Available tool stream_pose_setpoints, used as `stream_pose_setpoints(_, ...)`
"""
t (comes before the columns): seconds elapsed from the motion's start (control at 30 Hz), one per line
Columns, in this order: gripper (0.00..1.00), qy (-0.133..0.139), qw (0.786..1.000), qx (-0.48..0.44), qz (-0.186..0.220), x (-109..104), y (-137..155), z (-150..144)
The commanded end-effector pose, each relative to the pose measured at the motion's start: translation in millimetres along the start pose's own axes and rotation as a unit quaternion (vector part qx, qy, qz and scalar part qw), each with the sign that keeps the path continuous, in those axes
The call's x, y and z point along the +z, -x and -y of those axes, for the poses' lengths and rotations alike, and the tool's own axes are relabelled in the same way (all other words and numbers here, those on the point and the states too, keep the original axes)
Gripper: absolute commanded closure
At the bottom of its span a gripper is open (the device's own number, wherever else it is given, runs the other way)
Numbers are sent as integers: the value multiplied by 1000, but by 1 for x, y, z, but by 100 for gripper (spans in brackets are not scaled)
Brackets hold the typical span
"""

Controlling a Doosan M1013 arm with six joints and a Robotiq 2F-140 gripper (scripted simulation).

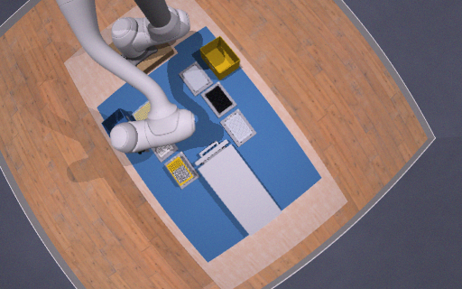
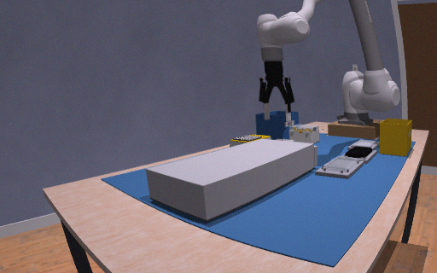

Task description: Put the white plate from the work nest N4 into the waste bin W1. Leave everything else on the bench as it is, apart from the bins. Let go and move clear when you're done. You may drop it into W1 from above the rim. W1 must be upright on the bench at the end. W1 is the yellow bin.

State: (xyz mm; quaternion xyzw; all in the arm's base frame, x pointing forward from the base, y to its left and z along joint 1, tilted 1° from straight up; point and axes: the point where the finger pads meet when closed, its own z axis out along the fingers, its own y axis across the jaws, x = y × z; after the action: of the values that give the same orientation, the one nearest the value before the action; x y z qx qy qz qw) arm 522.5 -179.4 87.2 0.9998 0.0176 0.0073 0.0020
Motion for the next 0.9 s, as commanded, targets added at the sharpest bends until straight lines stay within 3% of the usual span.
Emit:
stream_pose_setpoints(0.0,30,0,1000,0,0,5,0,0)
stream_pose_setpoints(0.87,30,0,1000,0,0,37,0,0)
